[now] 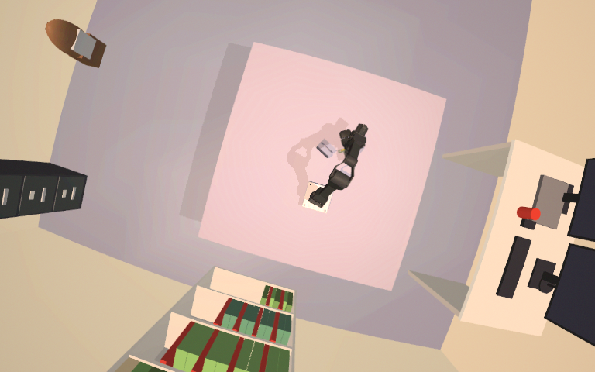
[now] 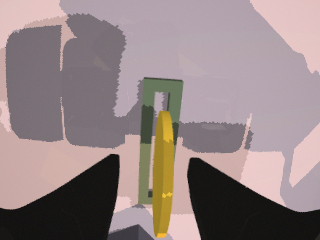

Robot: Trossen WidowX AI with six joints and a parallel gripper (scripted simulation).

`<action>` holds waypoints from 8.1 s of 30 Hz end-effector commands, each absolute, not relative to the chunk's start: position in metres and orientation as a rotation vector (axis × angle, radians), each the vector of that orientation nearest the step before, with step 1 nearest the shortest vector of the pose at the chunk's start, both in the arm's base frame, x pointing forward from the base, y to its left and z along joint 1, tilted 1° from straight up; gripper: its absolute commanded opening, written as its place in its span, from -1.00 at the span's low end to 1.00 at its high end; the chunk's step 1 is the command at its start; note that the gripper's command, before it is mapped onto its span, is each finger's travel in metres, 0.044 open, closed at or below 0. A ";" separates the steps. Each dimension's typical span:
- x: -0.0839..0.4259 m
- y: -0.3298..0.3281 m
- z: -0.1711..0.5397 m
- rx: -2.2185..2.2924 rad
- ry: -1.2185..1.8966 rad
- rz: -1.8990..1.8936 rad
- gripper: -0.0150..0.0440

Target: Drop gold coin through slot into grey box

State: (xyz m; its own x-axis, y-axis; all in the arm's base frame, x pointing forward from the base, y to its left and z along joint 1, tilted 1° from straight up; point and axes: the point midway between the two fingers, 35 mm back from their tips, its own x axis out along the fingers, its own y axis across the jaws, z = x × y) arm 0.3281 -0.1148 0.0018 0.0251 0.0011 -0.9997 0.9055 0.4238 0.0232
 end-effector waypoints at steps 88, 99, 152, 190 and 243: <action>0.334 -0.118 0.086 1.533 0.960 -1.500 -0.49; 0.335 -0.112 0.086 1.617 0.885 -1.581 -0.49; 0.306 0.000 0.086 1.612 0.899 -1.578 -0.49; 0.304 0.003 0.082 1.617 0.895 -1.583 -0.49; 0.304 0.003 0.079 1.618 0.894 -1.582 0.41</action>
